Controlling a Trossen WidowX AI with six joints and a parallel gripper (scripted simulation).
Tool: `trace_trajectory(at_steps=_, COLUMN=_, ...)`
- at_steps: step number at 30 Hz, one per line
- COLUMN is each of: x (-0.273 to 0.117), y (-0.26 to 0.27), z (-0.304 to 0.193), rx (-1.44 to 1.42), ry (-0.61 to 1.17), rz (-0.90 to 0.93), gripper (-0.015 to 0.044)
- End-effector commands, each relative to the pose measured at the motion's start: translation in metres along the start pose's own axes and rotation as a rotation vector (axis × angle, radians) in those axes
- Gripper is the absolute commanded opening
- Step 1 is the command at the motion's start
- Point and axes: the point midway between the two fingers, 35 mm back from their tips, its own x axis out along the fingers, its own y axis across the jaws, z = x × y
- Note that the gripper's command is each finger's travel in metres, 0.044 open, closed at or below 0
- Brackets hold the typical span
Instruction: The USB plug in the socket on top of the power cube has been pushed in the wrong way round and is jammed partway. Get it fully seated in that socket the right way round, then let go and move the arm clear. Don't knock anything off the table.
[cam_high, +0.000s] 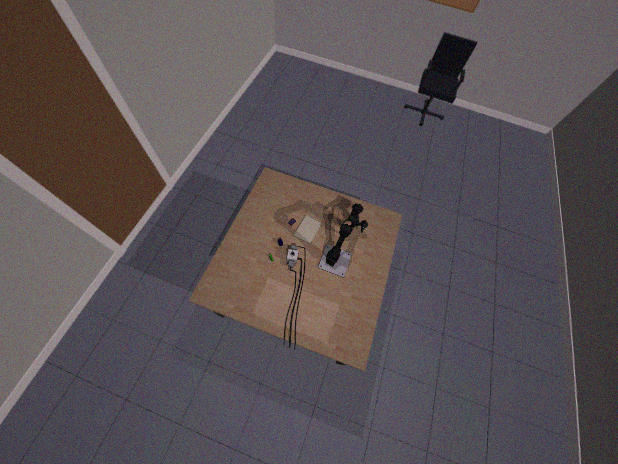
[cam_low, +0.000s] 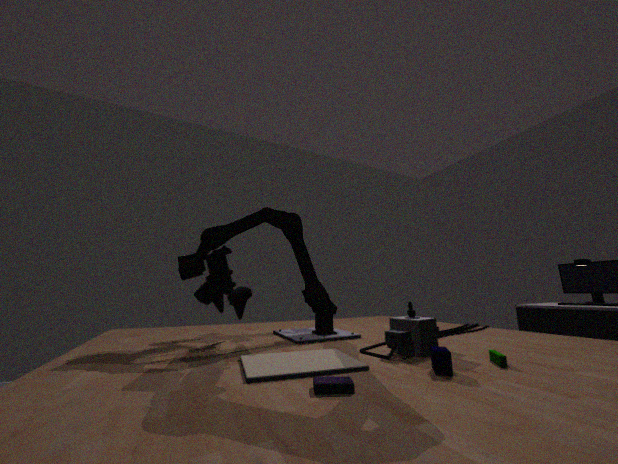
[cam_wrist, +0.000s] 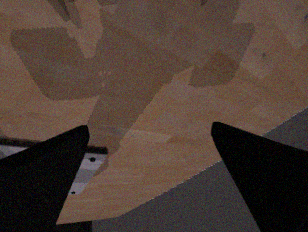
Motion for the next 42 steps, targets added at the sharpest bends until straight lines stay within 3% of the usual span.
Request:
trace_trajectory(at_steps=1, x=-0.023, y=0.036, z=0.025, rx=0.023, ry=-0.060, rz=-0.043, gripper=0.0440)
trace_trajectory(at_steps=8, x=-0.073, y=0.132, z=0.059, rx=0.062, ry=-0.225, rz=-0.085, gripper=0.0440)
trace_trajectory(at_steps=19, x=-0.120, y=0.292, z=0.044, rx=0.126, ry=-0.424, rz=-0.012, gripper=0.0440)
trace_trajectory(at_steps=32, x=-0.122, y=0.456, z=-0.080, rx=0.207, ry=-0.482, rz=0.194, gripper=0.0440)
trace_trajectory(at_steps=38, x=-0.102, y=0.494, z=-0.160, rx=0.251, ry=-0.435, rz=0.263, gripper=0.0440)
trace_trajectory(at_steps=42, x=-0.096, y=0.498, z=-0.179, rx=0.260, ry=-0.422, rz=0.272, gripper=0.0440)
